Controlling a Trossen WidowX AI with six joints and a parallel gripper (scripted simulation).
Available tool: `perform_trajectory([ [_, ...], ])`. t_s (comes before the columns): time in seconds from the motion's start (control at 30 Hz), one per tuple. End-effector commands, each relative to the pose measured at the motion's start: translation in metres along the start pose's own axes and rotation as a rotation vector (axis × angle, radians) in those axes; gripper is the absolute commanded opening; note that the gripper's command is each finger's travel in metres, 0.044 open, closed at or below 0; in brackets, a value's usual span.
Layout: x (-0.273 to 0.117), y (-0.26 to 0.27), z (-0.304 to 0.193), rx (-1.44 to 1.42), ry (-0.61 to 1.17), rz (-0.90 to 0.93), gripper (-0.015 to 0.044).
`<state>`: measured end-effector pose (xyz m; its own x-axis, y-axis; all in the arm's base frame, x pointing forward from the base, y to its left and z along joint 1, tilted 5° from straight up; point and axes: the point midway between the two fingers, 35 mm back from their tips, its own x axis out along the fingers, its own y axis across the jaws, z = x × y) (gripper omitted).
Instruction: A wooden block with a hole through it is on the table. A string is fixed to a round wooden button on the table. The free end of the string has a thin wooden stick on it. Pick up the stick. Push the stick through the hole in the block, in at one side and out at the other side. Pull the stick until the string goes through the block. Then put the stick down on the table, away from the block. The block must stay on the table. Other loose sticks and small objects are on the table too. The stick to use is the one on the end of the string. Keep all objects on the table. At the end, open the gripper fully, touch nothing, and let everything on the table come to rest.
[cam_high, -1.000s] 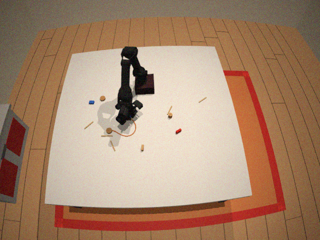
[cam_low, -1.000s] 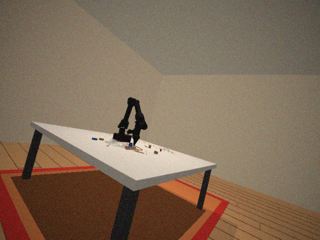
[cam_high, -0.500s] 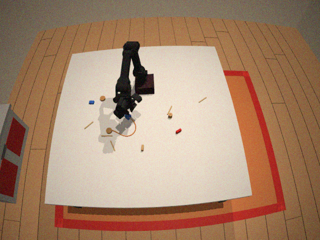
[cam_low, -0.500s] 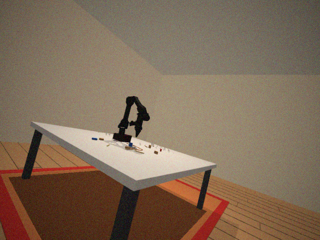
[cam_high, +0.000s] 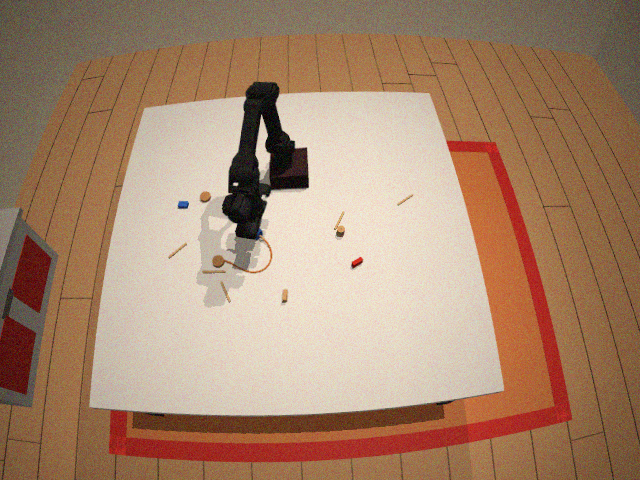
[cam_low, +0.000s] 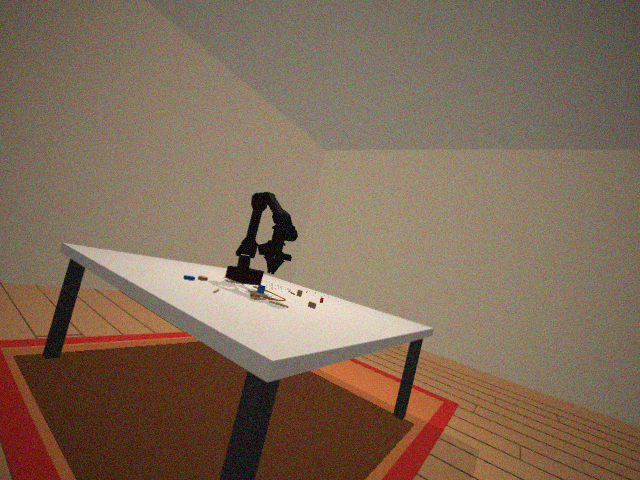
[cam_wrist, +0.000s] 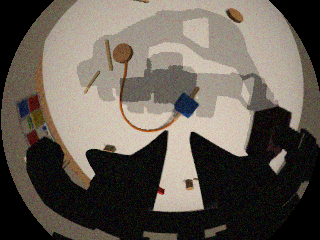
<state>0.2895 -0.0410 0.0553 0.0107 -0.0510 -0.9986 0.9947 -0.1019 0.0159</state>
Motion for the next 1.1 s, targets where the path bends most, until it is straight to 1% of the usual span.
perform_trajectory([
  [0.0, 0.001, -0.009, 0.012, -0.719, -0.007, -0.017, 0.0124],
  [0.07, 0.0, -0.01, 0.015, -0.897, -0.007, -0.02, 0.0124],
  [1.07, 0.0, -0.025, 0.037, -2.295, 0.02, -0.047, 0.0124],
])
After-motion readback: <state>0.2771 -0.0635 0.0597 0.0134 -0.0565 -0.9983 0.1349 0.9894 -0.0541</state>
